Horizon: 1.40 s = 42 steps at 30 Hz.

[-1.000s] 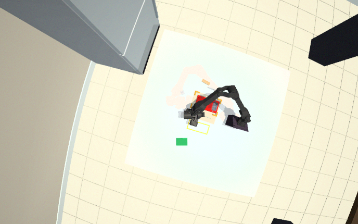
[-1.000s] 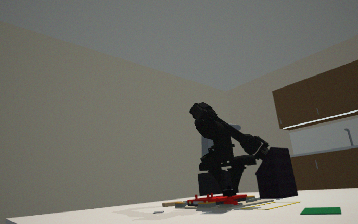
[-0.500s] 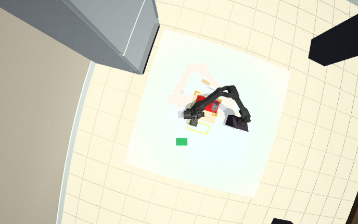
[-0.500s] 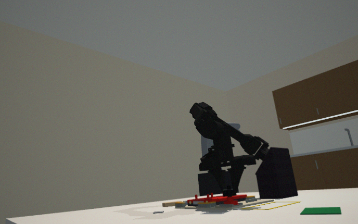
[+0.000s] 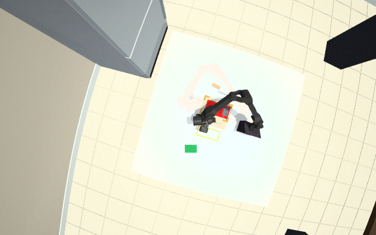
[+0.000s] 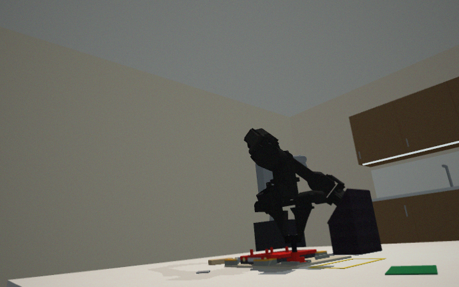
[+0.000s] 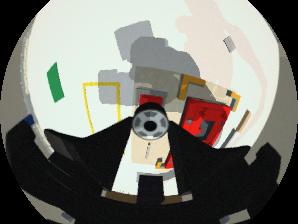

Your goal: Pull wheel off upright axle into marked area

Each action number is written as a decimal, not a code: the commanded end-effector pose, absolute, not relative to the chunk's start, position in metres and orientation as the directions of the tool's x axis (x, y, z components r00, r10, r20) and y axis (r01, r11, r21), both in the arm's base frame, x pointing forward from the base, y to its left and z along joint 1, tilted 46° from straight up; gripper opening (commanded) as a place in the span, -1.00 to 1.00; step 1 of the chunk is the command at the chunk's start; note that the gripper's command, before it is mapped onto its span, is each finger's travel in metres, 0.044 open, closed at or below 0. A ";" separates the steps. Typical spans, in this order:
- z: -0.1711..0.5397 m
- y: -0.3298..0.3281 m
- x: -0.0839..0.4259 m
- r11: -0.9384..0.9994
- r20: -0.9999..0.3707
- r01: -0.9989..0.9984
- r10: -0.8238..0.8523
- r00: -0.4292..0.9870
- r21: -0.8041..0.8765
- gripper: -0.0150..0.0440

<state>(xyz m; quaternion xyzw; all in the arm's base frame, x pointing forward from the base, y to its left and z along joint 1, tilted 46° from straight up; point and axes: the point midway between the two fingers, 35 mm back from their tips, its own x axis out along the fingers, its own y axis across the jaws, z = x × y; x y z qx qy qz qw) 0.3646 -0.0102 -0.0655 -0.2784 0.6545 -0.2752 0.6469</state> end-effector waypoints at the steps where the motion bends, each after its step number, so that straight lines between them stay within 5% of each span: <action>1: -0.062 -0.004 0.365 0.694 -0.694 -0.012 -0.720 0.004 -0.720 -0.49; 42: -0.063 0.052 0.343 0.699 -0.699 -0.014 -0.715 0.007 -0.715 -0.49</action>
